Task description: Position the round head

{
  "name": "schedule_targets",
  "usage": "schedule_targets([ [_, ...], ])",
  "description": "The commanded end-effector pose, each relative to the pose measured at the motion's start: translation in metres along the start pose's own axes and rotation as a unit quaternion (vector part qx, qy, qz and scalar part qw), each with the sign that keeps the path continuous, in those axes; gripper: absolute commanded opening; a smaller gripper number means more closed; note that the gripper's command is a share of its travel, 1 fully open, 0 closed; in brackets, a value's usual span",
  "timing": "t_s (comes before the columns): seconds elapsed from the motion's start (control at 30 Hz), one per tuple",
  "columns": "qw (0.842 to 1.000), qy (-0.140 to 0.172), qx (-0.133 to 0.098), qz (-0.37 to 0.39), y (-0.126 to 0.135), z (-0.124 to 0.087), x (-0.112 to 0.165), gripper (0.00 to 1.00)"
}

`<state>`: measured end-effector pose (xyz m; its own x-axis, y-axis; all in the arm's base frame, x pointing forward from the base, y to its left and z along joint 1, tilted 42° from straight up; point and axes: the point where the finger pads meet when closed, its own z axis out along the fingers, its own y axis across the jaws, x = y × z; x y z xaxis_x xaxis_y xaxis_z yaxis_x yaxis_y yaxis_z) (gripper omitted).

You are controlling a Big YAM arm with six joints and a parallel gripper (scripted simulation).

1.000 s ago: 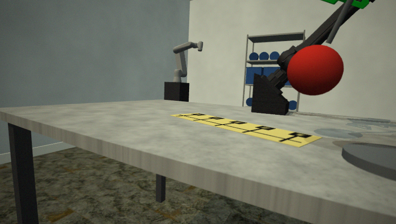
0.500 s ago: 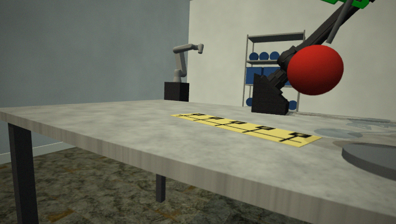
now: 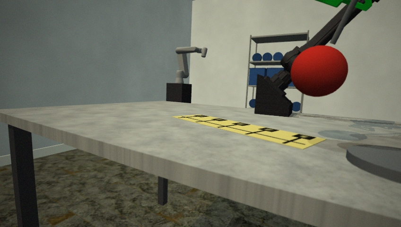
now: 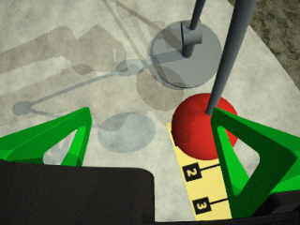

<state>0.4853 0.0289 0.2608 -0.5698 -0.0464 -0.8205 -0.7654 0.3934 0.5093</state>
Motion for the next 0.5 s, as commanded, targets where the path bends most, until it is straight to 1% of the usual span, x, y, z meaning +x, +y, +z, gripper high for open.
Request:
schedule_targets([
  [0.0, 1.0, -0.004, 0.006, -0.009, -0.009, -0.016, -0.004, 1.0],
  [0.47, 1.0, -0.015, 0.004, -0.012, -0.001, -0.005, -0.002, 1.0],
])
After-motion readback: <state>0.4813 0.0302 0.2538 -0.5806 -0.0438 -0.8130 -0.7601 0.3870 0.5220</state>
